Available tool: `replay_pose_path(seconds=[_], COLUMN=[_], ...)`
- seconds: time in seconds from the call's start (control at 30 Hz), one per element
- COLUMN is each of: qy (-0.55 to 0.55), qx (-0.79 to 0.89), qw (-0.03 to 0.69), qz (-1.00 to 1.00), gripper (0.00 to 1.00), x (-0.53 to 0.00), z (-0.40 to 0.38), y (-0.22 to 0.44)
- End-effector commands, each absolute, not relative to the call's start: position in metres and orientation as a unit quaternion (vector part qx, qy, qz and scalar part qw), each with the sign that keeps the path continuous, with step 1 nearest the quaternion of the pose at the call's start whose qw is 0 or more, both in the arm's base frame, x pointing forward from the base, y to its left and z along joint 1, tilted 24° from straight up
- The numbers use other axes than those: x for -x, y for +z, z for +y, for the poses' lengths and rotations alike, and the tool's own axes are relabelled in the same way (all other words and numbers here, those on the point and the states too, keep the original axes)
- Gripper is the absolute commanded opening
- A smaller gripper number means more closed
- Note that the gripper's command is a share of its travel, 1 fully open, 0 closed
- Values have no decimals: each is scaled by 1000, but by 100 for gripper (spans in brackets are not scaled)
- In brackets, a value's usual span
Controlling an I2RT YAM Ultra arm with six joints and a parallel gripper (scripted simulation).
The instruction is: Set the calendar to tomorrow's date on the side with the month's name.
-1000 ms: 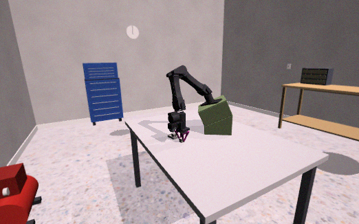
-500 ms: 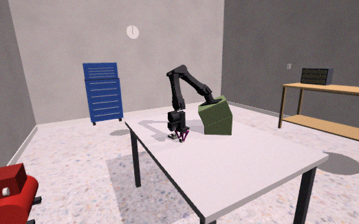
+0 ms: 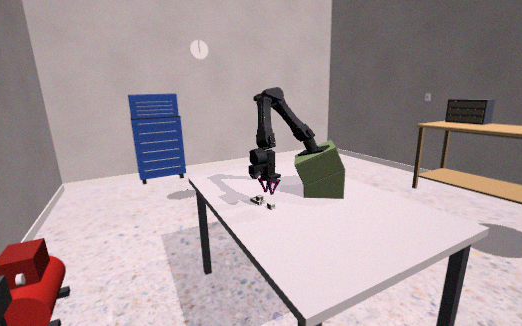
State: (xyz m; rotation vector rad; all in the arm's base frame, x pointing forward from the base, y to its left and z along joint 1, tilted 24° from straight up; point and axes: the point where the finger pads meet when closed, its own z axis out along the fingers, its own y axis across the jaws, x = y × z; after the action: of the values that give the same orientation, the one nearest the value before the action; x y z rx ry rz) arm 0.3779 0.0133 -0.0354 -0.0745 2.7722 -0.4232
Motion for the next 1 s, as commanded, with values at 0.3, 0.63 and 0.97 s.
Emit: replay_pose_path(seconds=[0.3,0.63,0.97], qy=[-152,-152,-152], qx=[25,25,25], qw=[151,151,151], qz=[976,976,976], gripper=[45,100,100], x=[-364,-364,-364], z=[18,18,18], y=[-19,-19,-19])
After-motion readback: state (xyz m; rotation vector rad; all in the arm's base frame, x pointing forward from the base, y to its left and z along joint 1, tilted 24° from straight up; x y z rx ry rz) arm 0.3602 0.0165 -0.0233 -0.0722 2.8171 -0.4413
